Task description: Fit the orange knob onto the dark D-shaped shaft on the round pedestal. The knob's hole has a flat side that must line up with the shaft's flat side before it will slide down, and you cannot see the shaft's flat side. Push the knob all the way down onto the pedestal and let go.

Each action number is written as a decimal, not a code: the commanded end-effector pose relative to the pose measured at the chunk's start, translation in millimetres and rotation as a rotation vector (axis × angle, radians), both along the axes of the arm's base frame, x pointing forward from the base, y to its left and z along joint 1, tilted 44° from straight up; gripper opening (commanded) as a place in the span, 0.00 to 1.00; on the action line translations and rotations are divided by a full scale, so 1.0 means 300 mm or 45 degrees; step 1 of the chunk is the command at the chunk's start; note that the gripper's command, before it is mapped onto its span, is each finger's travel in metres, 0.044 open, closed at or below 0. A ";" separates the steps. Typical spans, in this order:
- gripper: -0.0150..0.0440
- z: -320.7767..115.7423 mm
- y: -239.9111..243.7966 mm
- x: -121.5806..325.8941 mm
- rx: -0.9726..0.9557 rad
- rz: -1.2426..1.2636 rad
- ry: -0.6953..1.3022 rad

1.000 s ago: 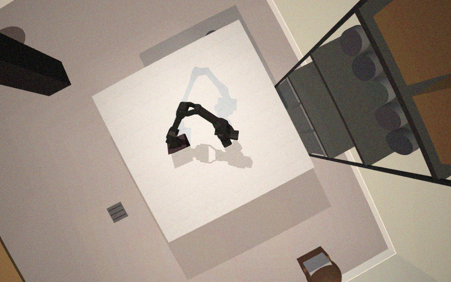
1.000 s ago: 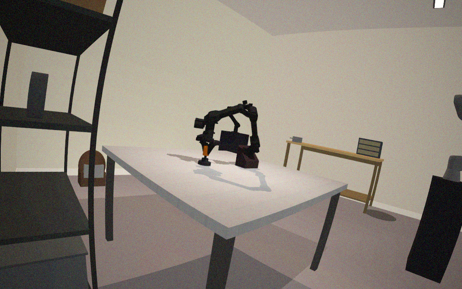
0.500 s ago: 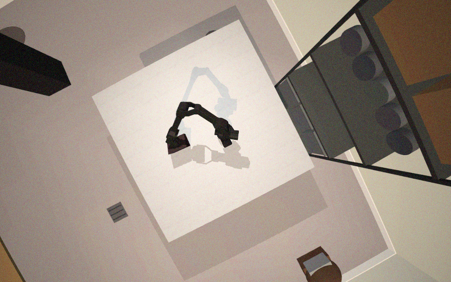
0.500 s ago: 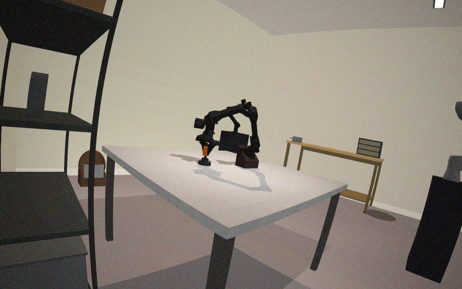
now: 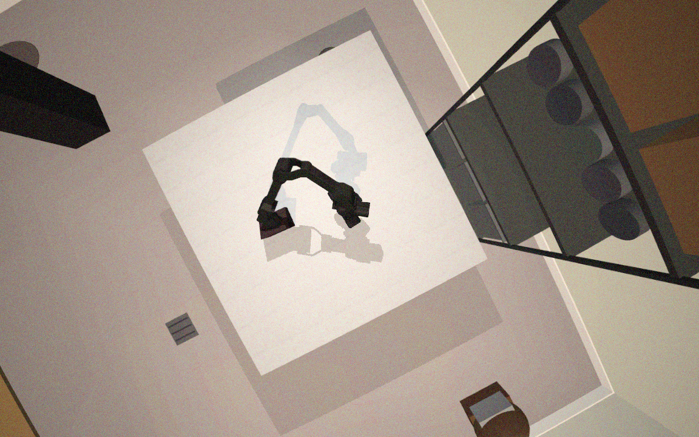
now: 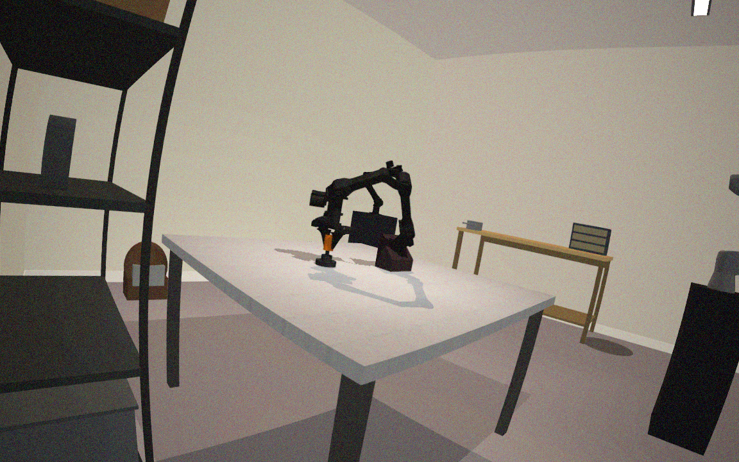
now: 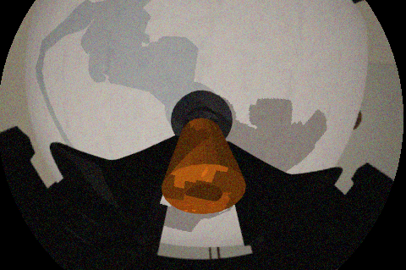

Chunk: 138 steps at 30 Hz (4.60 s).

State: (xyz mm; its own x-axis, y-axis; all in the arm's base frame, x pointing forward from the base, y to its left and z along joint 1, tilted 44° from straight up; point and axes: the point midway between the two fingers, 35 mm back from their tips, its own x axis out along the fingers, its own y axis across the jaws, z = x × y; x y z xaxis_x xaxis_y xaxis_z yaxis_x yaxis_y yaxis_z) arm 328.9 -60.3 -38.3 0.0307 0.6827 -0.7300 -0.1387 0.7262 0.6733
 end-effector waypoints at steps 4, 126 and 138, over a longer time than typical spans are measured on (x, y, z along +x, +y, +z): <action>0.25 -0.005 -0.005 0.008 -0.002 0.096 -0.099; 0.25 0.003 -0.006 0.010 -0.020 0.485 -0.463; 0.25 -0.005 -0.008 0.008 -0.029 0.680 -0.645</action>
